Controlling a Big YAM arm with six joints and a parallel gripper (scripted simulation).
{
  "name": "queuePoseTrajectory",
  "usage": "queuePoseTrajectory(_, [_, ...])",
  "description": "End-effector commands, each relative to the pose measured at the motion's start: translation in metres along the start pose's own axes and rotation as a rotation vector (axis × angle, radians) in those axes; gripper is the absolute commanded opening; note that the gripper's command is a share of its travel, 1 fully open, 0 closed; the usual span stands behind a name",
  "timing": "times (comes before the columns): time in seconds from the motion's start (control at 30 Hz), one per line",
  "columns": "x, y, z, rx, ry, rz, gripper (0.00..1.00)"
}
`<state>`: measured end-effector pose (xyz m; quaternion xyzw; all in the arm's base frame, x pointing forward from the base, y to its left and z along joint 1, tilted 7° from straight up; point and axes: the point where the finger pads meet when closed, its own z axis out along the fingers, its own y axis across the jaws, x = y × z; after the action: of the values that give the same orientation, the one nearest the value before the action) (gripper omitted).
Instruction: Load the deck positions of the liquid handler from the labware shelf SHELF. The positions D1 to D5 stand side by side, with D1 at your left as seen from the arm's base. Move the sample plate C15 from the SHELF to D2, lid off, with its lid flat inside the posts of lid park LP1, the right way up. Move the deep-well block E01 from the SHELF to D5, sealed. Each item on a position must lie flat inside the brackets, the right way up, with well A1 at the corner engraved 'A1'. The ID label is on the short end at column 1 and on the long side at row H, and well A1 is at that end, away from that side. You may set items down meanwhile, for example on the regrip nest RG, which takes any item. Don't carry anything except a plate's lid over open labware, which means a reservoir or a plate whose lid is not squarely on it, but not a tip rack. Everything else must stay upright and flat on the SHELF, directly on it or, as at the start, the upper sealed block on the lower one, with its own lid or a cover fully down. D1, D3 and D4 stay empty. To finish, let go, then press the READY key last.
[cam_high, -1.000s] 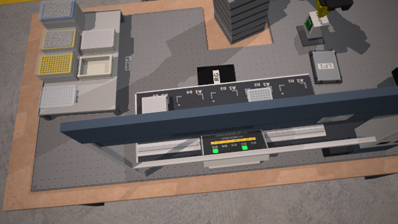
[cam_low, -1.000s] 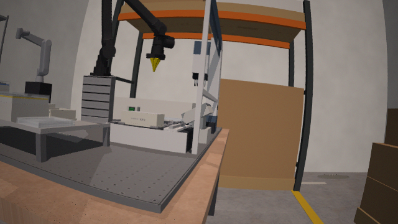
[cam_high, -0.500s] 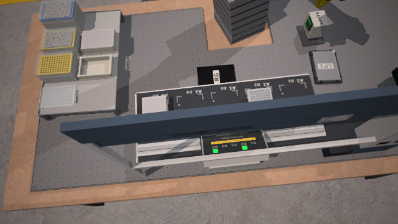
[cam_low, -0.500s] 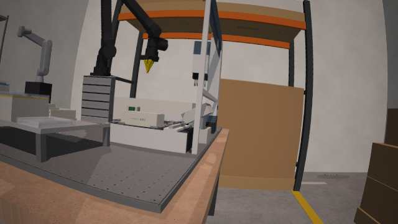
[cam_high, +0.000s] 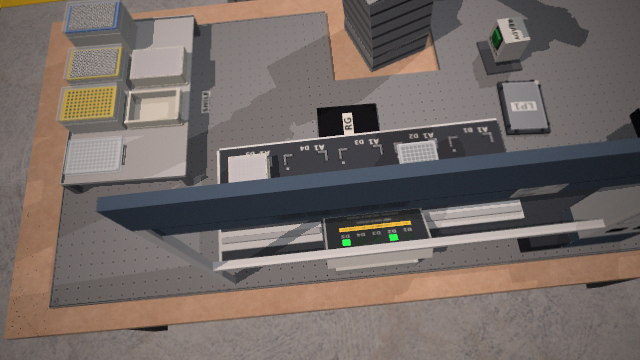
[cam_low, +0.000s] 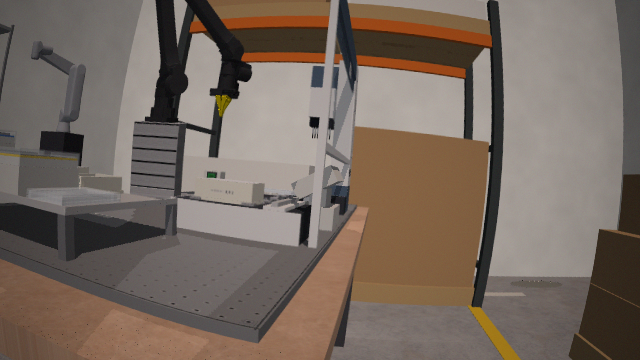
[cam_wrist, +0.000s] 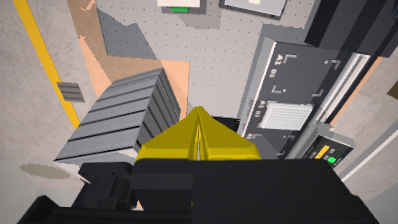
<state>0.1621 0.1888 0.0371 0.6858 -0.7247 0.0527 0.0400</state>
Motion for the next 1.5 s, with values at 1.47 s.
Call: queuePoseTrajectory(1.47, [-0.012,0.032,0.048,0.014,-0.024,0.033,0.0])
